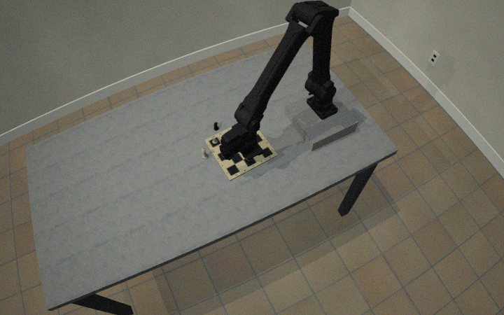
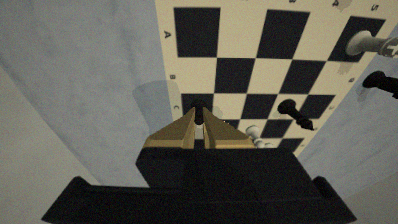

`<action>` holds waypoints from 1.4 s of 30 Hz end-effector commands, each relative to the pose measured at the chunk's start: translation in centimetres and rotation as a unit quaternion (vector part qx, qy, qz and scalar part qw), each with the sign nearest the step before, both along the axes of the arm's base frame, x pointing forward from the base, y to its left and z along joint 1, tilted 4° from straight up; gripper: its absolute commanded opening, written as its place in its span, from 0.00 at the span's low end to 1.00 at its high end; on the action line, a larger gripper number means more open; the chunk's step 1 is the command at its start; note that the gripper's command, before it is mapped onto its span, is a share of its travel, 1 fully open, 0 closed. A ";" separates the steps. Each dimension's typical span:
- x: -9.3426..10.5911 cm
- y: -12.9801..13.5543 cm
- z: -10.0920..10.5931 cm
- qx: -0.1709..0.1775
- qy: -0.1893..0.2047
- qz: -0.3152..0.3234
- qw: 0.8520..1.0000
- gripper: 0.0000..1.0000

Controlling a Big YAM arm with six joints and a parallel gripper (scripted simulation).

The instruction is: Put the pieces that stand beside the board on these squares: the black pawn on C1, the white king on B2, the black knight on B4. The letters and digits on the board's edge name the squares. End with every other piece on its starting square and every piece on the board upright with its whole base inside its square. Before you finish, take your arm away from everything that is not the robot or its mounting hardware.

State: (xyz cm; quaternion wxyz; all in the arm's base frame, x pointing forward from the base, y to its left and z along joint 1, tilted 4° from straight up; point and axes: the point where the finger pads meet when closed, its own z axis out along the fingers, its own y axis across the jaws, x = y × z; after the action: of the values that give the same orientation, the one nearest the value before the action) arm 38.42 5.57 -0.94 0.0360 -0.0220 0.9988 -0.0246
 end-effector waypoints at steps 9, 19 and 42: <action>0.5 -0.1 -0.4 -0.001 -0.001 0.005 1.000 0.00; 0.5 -0.1 -0.4 -0.001 -0.001 0.005 1.000 0.06; 0.5 -0.1 -0.4 -0.001 -0.001 0.005 1.000 0.32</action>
State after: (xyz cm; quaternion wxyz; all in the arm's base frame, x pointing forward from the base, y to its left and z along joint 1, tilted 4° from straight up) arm 38.42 5.57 -0.94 0.0360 -0.0222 0.9988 -0.0246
